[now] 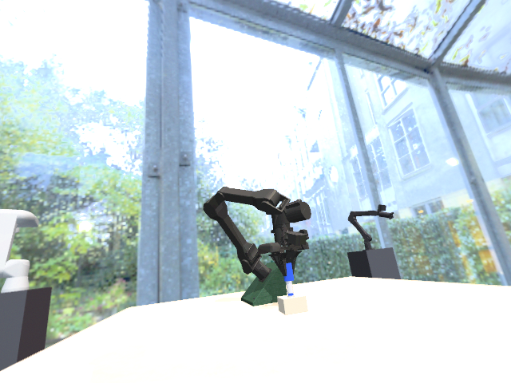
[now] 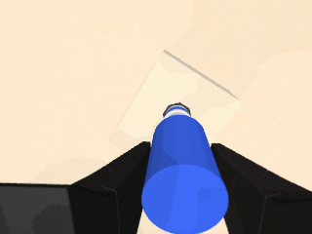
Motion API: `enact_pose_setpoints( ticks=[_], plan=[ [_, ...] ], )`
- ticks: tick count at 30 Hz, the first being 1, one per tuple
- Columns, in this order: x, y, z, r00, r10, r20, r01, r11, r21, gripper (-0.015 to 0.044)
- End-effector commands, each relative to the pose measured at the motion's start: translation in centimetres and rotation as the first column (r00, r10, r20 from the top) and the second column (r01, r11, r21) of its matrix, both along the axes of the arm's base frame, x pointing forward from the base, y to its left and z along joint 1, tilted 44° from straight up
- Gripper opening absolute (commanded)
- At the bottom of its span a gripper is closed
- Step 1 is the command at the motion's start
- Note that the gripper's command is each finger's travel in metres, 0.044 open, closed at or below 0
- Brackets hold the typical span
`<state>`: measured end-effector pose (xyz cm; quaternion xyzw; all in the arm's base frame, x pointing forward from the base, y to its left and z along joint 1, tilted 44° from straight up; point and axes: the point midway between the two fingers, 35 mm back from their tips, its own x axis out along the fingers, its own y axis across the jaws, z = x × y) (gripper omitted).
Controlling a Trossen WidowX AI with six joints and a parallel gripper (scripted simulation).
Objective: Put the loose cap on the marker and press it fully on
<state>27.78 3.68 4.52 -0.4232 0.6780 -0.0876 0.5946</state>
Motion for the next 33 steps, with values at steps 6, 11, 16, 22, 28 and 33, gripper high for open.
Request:
enact_pose_setpoints(
  ticks=[6,11,16,22,28,33],
  plan=[
    [0.0,-1.1,-1.2,1.000,0.004,-0.004,-0.004,1.000,-0.005,0.0000],
    [0.0,-1.7,-1.7,1.000,0.004,-0.004,-0.004,1.000,-0.006,0.0000],
    [0.0,-2.2,-2.2,1.000,0.003,-0.003,-0.004,1.000,-0.007,0.0000],
    [0.0,-2.2,-2.2,1.000,0.003,-0.003,-0.003,1.000,-0.007,0.0000],
    [0.0,-2.1,-2.2,1.000,-0.001,-0.002,0.001,1.000,-0.004,0.0026],
    [0.0,-2.1,-2.2,1.000,-0.001,-0.002,0.001,1.000,-0.004,0.0157]
  ],
)
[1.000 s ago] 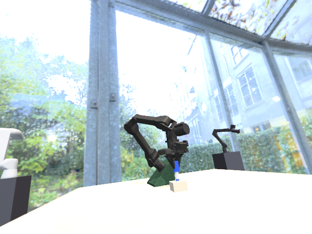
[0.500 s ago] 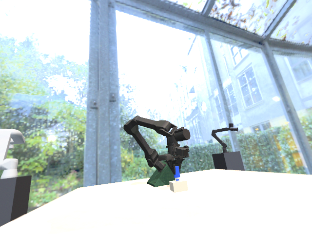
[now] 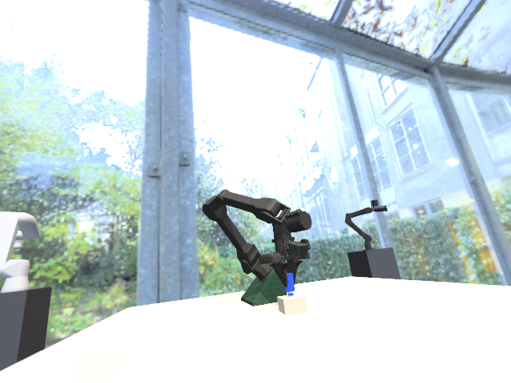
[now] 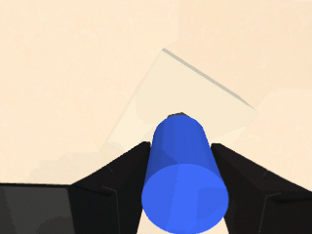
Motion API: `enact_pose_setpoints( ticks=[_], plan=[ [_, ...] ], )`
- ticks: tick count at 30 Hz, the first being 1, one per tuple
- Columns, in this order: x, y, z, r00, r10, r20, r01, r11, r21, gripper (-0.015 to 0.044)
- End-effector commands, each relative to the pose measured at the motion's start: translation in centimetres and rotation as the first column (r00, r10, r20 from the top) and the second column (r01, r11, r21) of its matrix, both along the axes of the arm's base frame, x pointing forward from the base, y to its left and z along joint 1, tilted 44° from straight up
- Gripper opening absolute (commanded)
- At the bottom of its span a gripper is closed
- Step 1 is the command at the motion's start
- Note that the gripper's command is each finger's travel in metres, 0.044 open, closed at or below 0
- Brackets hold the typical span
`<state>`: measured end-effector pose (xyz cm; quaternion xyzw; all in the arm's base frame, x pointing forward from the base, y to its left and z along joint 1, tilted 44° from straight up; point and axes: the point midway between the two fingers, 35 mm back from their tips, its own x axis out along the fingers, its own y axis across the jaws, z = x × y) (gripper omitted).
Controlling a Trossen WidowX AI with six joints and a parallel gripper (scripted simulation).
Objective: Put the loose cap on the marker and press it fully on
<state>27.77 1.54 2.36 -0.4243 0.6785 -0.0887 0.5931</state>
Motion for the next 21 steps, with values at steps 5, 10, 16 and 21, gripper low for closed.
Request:
enact_pose_setpoints(
  ticks=[5,10,16,21],
  plan=[
    [0.0,0.0,0.0,1.000,0.000,0.000,0.000,1.000,0.000,0.0289],
    [0.0,0.0,0.0,1.000,0.000,0.000,0.000,1.000,0.000,0.0420],
    [0.0,2.7,2.6,1.000,0.001,-0.001,-0.001,1.000,0.004,0.0440],
    [-0.5,5.2,5.4,1.000,0.000,-0.001,0.000,1.000,0.003,0.0440]
  ],
)
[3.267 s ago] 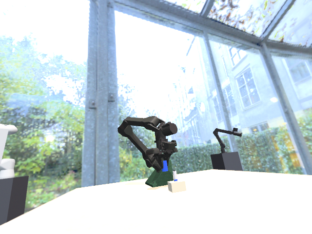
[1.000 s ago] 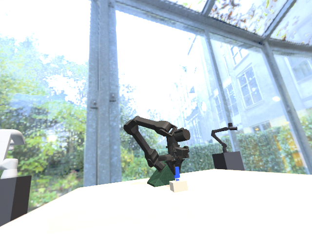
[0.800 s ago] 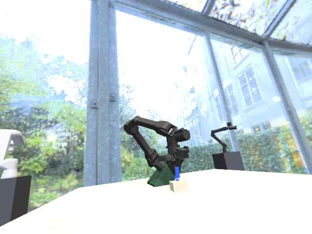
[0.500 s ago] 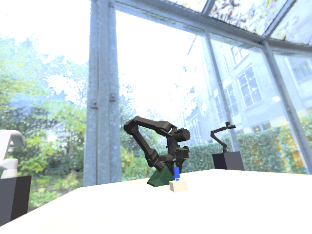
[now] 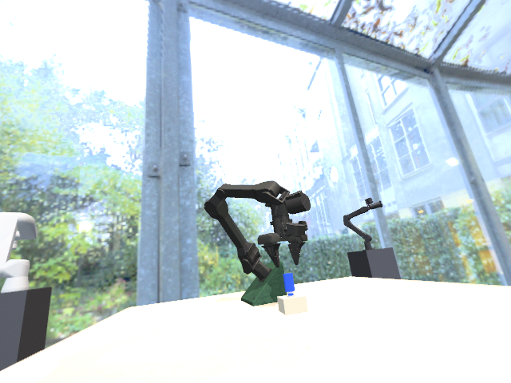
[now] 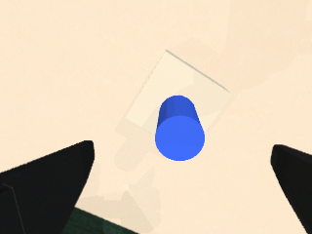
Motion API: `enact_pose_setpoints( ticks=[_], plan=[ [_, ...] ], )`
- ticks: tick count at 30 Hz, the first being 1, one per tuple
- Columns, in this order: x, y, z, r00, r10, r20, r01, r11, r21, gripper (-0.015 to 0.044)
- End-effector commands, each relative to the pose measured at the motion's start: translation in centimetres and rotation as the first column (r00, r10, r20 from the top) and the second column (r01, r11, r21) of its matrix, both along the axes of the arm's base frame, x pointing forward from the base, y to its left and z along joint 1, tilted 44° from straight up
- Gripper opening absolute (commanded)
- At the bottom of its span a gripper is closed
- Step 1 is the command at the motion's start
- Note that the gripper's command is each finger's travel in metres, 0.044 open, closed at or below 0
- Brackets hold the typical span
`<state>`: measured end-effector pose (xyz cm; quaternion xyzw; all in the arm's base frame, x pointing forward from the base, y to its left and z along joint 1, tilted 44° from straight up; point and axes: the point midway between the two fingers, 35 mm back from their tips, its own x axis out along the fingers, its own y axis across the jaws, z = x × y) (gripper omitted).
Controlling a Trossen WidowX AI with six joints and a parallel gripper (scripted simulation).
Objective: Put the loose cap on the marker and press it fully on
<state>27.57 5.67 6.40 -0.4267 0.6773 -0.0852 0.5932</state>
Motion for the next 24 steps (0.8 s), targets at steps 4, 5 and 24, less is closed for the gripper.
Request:
enact_pose_setpoints(
  ticks=[4,5,24],
  plan=[
    [-0.30,0.97,1.32,0.998,-0.052,0.041,0.052,0.999,0.006,0.0387],
    [-0.30,0.88,1.24,0.990,-0.106,0.091,0.105,0.994,0.014,0.0361],
    [-0.34,0.37,0.77,0.848,-0.397,0.352,0.384,0.917,0.109,0.0000]
  ],
)
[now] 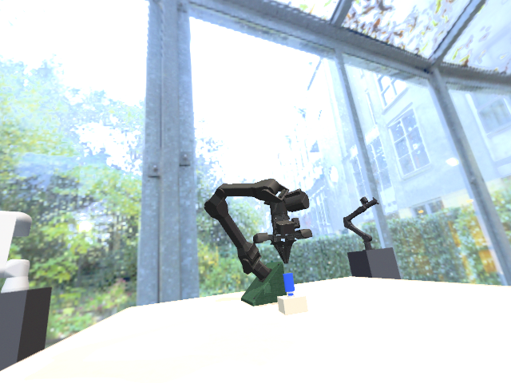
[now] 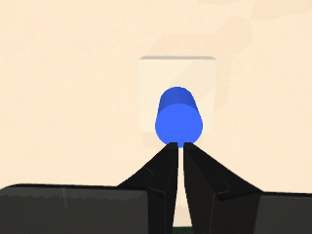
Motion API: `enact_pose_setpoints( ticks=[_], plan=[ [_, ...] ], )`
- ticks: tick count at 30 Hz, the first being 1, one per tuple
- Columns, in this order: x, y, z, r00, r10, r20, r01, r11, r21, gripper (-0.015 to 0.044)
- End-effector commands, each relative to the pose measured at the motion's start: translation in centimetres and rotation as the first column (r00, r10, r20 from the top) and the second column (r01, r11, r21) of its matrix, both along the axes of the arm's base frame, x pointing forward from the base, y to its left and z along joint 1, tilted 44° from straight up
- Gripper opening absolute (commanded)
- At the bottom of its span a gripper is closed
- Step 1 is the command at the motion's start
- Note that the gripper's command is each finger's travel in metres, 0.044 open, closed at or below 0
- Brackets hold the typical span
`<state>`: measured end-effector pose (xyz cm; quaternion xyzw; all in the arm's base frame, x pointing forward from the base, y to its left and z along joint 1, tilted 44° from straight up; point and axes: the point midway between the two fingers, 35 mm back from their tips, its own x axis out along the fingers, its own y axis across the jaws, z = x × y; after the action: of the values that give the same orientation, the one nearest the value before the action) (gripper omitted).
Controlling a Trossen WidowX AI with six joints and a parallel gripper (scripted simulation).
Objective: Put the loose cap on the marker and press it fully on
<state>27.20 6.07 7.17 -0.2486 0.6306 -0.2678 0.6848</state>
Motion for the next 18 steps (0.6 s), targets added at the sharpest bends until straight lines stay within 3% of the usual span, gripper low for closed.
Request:
enact_pose_setpoints(
  ticks=[1,18],
  plan=[
    [0.0,0.0,0.0,1.000,-0.004,0.008,0.004,1.000,-0.001,0.0000],
    [0.1,-1.2,-1.2,1.000,-0.004,0.008,0.004,1.000,-0.002,0.0000]
  ],
)
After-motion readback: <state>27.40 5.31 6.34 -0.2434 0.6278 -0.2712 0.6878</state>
